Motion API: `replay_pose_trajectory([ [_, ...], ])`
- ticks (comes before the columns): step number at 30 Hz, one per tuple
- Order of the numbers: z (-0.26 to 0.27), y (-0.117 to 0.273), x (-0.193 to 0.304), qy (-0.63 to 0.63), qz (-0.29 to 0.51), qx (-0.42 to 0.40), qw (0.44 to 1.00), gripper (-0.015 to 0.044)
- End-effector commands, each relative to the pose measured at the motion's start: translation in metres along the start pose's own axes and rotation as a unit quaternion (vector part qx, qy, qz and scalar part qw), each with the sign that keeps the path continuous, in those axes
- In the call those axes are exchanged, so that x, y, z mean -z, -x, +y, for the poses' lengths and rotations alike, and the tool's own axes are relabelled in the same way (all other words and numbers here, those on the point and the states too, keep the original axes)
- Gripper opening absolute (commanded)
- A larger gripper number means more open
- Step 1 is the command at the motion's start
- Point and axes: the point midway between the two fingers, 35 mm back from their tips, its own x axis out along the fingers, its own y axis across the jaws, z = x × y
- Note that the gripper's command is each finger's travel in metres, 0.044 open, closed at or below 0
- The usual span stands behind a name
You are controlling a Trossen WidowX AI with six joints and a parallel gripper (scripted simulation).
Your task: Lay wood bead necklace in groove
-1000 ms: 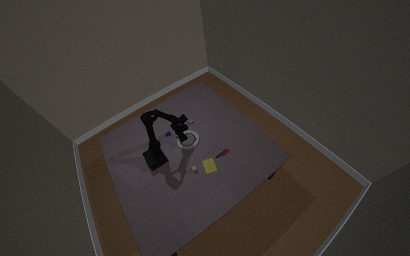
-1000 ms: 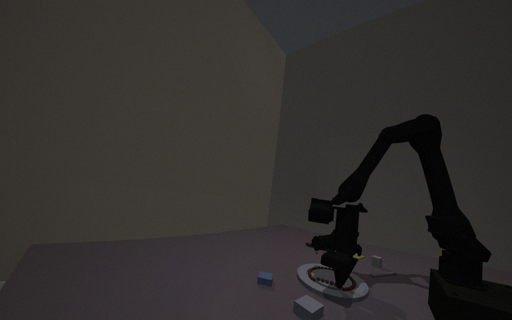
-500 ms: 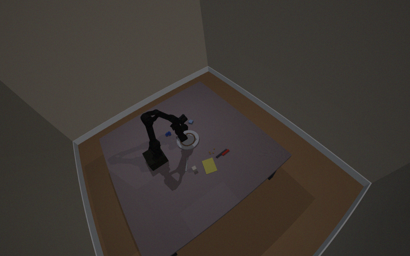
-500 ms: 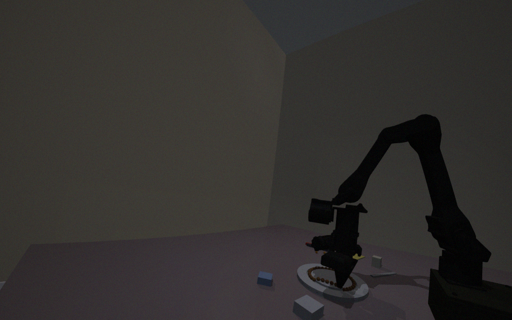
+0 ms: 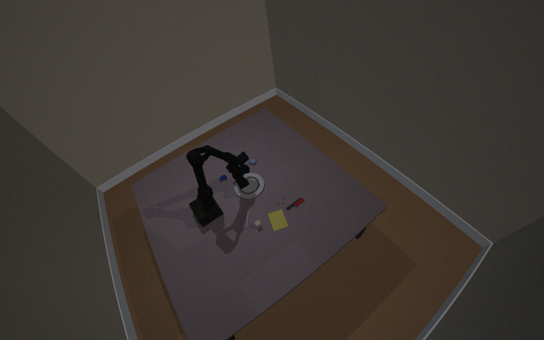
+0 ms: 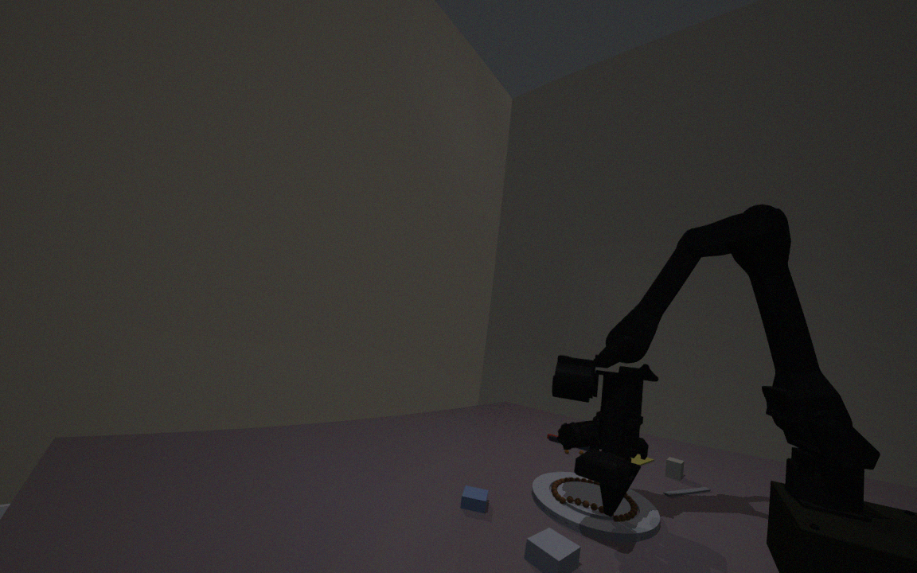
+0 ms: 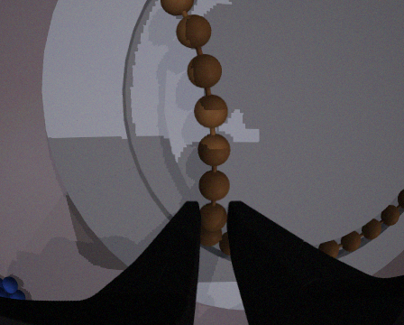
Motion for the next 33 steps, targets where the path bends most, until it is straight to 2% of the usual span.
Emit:
replay_pose_trajectory([
  [1,0.0000,0.0002,0.0000,0.000,0.000,0.000,1.000,0.0000],
  [33,0.0089,0.0052,0.0028,-0.003,0.002,0.000,1.000,0.0000],
])
